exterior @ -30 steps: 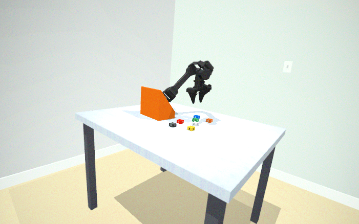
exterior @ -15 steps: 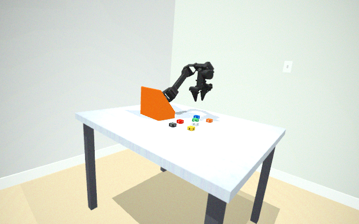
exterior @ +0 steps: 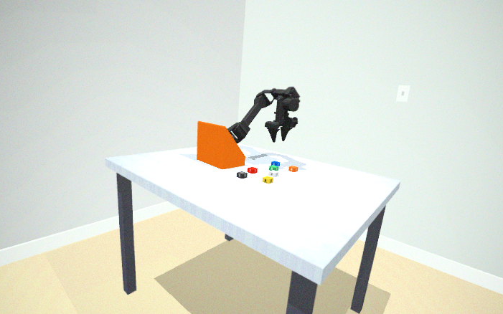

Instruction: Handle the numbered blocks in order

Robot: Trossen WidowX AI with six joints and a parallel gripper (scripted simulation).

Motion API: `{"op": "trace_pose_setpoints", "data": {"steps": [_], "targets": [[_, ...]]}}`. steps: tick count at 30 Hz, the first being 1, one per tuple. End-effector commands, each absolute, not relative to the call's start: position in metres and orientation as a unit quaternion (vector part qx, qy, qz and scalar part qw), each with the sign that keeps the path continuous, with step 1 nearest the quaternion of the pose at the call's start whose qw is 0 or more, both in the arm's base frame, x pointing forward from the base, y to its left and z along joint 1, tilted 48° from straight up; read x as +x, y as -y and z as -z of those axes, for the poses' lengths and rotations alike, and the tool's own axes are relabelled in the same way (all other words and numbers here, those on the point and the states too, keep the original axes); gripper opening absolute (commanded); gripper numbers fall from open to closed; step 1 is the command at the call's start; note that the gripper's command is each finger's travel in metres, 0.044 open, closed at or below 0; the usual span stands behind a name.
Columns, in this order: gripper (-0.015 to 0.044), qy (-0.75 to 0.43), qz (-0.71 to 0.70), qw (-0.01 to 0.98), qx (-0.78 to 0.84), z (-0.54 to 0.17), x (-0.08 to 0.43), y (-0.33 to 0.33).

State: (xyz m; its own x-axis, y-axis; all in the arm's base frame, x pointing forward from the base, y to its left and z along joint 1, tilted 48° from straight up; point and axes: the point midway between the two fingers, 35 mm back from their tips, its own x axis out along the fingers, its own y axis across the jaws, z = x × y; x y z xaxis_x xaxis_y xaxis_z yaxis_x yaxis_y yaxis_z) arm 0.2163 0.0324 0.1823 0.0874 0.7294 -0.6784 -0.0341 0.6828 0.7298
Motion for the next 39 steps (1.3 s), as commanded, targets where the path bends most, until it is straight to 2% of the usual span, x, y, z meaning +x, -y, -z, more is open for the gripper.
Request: {"op": "trace_pose_setpoints", "data": {"steps": [1,9,31,39], "targets": [[0.0400,-0.614,-0.280,0.681,0.285,-0.186,0.233,-0.030],[0.0400,-0.612,-0.281,0.683,0.284,-0.190,0.322,-0.025],[0.0400,-0.612,-0.281,0.683,0.284,-0.187,0.325,-0.022],[0.0400,-0.613,-0.278,0.684,0.281,-0.086,0.309,0.069]]}}
